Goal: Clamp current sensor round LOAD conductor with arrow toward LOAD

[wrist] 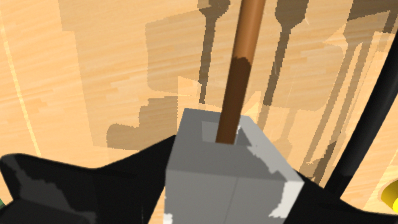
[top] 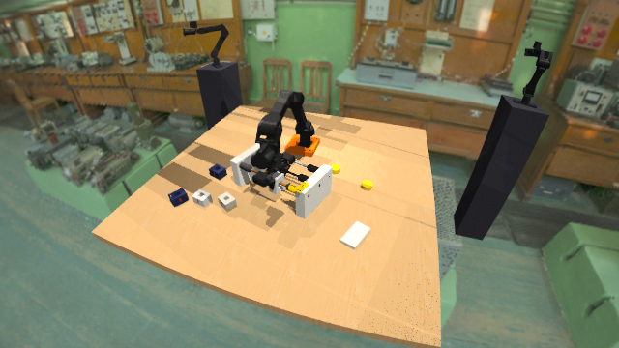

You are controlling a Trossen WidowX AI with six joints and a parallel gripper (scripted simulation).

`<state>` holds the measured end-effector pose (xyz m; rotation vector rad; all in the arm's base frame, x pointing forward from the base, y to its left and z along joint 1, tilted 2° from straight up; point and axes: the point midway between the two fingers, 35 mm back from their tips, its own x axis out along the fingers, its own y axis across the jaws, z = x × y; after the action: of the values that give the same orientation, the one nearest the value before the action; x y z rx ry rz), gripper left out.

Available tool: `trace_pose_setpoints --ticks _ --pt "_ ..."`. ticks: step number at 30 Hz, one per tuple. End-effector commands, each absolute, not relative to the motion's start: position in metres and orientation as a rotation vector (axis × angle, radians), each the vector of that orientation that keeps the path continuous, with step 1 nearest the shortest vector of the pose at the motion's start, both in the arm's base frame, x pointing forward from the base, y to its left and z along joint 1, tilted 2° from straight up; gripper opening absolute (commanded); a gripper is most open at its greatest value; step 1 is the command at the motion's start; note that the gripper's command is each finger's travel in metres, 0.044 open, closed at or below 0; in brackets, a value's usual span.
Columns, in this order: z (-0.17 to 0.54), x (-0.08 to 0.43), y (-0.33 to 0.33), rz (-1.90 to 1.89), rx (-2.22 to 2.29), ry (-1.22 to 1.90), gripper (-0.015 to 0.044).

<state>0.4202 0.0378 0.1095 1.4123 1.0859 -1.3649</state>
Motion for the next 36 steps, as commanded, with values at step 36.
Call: trace_pose_setpoints --ticks 36 --pt "0.208 0.385 0.044 -1.148 1.512 0.836 0.044"
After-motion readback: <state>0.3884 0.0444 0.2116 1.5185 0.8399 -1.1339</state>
